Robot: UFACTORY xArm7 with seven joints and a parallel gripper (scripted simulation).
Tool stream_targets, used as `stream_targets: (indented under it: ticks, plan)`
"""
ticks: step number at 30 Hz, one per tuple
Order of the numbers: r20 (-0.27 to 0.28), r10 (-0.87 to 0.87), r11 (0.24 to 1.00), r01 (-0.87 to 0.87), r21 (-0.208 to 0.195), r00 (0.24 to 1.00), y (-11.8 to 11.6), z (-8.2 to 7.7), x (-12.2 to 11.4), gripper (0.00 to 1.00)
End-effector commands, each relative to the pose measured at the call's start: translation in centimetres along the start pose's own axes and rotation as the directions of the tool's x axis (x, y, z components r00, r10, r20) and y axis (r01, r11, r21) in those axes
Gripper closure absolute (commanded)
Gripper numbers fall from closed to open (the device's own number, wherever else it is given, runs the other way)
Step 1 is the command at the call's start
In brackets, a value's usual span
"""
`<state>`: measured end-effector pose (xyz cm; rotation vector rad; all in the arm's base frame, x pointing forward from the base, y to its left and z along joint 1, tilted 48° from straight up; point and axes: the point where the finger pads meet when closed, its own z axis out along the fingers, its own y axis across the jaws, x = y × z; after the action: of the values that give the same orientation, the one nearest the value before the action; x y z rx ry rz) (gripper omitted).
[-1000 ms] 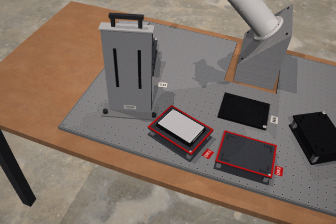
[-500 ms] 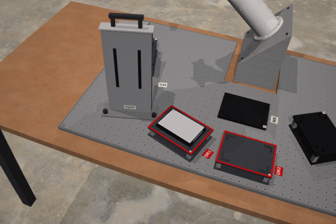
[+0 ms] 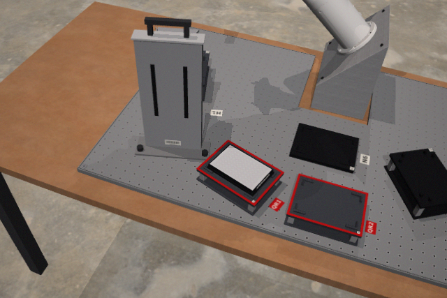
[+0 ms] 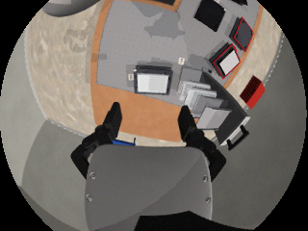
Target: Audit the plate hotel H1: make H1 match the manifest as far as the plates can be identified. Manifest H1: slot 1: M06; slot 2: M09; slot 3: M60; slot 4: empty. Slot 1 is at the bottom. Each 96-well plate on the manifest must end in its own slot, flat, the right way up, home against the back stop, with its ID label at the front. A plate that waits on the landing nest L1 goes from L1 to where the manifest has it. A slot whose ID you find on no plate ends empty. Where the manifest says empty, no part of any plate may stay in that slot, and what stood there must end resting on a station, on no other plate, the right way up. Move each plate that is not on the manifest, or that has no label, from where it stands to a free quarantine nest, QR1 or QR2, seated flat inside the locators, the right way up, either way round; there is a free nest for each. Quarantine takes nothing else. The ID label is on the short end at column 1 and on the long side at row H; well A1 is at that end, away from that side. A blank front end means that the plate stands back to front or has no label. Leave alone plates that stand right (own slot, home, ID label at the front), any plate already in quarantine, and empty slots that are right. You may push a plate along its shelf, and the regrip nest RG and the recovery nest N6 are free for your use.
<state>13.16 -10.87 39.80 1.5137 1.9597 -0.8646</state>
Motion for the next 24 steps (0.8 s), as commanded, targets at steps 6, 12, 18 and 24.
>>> stream_targets:
  ticks: [6, 12, 18, 24]
  plan:
    - [0.003, 0.0, 1.0, 0.0, -0.001, 1.0, 0.0, 1.4, -0.1, 0.0]
    - [0.003, 0.0, 1.0, 0.0, -0.001, 1.0, 0.0, 2.2, -0.1, 0.0]
    - [0.003, 0.0, 1.0, 0.0, -0.001, 1.0, 0.0, 3.1, -0.1, 0.0]
    - [0.003, 0.0, 1.0, 0.0, -0.001, 1.0, 0.0, 4.1, -0.1, 0.0]
